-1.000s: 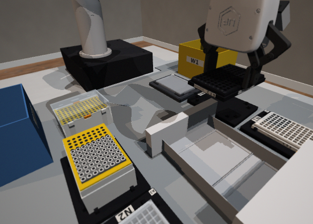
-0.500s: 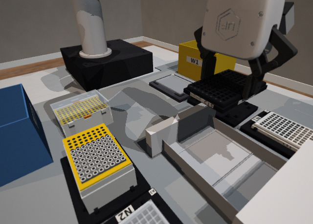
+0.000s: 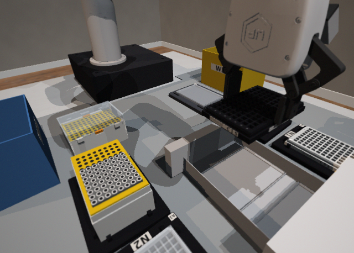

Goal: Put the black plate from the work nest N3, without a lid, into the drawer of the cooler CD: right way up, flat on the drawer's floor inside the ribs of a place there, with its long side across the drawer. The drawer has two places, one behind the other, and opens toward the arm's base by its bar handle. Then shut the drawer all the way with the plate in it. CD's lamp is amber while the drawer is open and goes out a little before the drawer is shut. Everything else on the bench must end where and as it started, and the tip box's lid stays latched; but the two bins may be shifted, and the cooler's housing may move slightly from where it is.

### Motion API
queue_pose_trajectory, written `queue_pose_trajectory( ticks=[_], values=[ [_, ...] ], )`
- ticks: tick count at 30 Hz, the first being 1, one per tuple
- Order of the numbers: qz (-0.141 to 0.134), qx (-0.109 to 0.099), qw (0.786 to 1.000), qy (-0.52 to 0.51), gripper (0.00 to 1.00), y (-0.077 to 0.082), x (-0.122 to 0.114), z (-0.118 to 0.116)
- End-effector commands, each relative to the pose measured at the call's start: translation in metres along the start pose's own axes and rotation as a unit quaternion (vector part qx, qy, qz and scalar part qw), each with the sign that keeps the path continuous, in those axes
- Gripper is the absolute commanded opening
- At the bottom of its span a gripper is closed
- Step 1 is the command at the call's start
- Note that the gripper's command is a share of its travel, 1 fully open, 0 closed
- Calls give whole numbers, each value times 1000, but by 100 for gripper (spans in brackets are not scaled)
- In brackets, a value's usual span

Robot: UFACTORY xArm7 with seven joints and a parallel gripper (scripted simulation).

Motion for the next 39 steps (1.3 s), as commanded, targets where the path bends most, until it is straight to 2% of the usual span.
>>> queue_pose_trajectory(
  ticks=[1,15,39],
  values=[
    [0,-2,1000,0,0,2,-11,7],
    [0,-2,1000,0,0,2,-12,7],
    [0,-2,1000,0,0,-35,-11,7]
  ],
)
Point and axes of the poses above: the point where the finger pads meet when closed, its own y axis back along the fingers, its own z axis across the jaws, x = y × z, the point moved 10 cm from there along y, back along the fingers, and after that the axes turned 7 degrees about y, right-handed, at the moved point
